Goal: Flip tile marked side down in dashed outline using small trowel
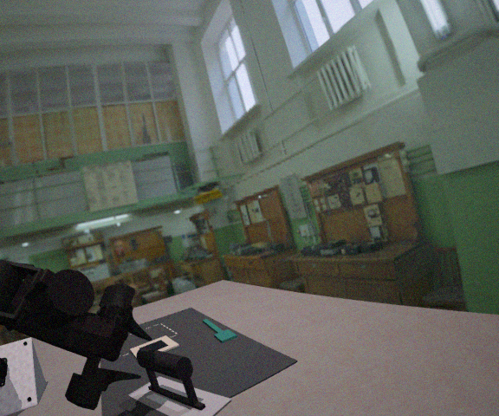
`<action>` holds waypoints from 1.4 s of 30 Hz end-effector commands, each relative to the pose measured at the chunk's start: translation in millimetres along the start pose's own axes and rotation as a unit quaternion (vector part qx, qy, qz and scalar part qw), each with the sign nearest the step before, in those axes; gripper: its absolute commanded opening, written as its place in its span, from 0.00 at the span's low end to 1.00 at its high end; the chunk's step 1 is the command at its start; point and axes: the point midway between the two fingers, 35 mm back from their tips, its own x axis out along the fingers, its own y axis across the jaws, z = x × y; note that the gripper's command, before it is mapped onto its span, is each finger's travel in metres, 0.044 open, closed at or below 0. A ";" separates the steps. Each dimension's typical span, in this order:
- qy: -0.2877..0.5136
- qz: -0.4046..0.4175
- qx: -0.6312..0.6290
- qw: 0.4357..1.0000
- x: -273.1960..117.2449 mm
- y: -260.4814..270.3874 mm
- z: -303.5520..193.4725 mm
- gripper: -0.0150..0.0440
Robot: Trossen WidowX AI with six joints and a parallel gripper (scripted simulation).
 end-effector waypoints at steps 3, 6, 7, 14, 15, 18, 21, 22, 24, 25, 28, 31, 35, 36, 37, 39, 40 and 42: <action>-0.006 0.015 0.043 0.999 -0.7 -0.3 -2.8 0.76; -0.006 0.015 0.043 0.999 0.4 -0.2 -2.7 0.76; -0.006 0.015 0.043 0.999 1.7 -0.2 -2.6 0.76; -0.006 0.016 0.041 0.999 13.1 0.4 -1.6 0.76; -0.006 0.016 0.041 0.999 14.7 0.4 -1.4 0.76; -0.006 0.016 0.042 0.999 19.6 0.6 -1.2 0.76; -0.006 0.016 0.042 0.999 24.5 0.8 -1.0 0.76; -0.006 0.016 0.042 0.999 26.1 0.8 -0.9 0.76; -0.006 0.016 0.042 0.999 29.4 0.9 -0.9 0.76; -0.006 0.016 0.042 0.999 31.0 0.9 -0.9 0.76; -0.006 0.016 0.042 0.999 35.9 1.1 -0.9 0.76; -0.006 0.016 0.042 0.999 40.7 1.2 -0.9 0.76; -0.006 0.016 0.043 0.999 47.2 1.3 -1.2 0.76; -0.006 0.016 0.043 0.999 48.9 1.4 -1.3 0.76; -0.006 0.016 0.043 0.999 50.5 1.4 -1.4 0.76; -0.006 0.016 0.043 0.999 53.7 1.5 -1.6 0.76; -0.006 0.016 0.043 0.999 55.3 1.5 -1.7 0.76; -0.006 0.016 0.043 0.999 58.3 1.5 -1.9 0.76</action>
